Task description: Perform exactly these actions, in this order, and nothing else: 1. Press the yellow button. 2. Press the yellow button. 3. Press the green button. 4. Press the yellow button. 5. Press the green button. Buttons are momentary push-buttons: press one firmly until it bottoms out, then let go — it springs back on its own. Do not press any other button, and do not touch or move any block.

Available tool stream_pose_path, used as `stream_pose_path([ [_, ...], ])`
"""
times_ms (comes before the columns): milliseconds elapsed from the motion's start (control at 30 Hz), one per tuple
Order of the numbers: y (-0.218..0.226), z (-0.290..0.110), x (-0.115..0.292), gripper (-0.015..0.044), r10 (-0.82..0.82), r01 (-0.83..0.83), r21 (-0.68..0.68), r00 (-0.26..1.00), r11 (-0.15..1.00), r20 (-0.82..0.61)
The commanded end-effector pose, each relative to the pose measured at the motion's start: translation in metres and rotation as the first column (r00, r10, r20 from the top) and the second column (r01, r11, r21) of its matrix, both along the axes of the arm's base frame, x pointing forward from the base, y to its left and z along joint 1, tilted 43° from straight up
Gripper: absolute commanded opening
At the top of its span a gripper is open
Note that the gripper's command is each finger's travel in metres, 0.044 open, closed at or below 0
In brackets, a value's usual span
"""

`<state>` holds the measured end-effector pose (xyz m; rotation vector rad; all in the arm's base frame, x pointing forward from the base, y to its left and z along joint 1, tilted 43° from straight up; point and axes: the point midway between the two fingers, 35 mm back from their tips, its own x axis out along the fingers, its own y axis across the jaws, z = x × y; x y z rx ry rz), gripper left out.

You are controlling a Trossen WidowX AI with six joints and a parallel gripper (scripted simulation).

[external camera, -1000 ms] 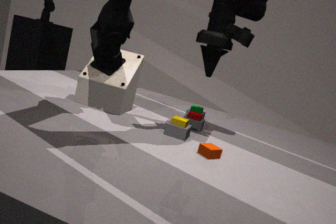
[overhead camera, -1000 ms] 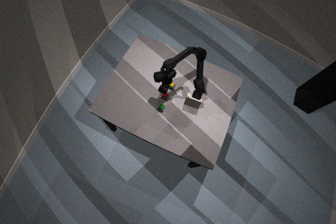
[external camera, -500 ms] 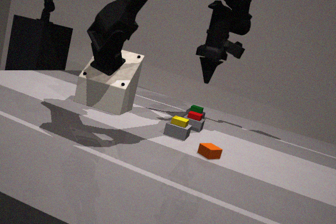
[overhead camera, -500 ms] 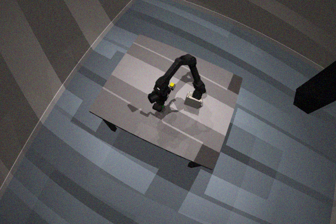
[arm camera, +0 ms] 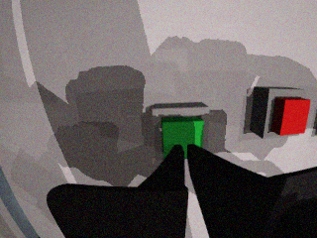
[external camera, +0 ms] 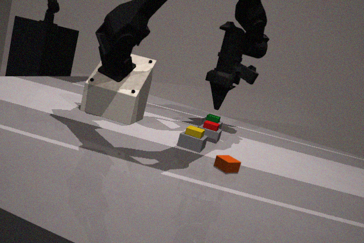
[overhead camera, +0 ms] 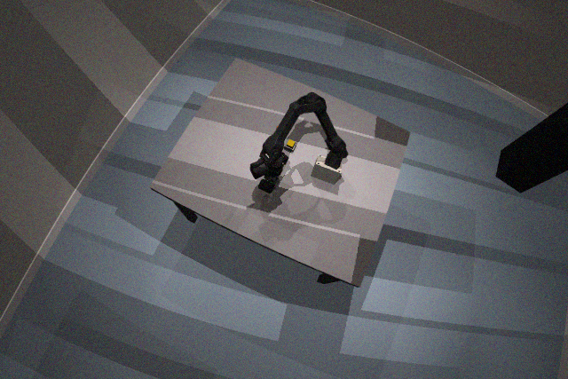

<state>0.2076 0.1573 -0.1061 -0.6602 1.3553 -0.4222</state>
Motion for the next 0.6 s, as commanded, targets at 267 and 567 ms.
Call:
stream_pose_path([
  [267,-0.015,-0.015,0.003,0.0020,0.001,-0.001,-0.010,1.000,1.000,-0.003],
  [567,-0.019,-0.019,0.004,0.0020,0.001,-0.001,-0.011,1.000,1.000,-0.003],
])
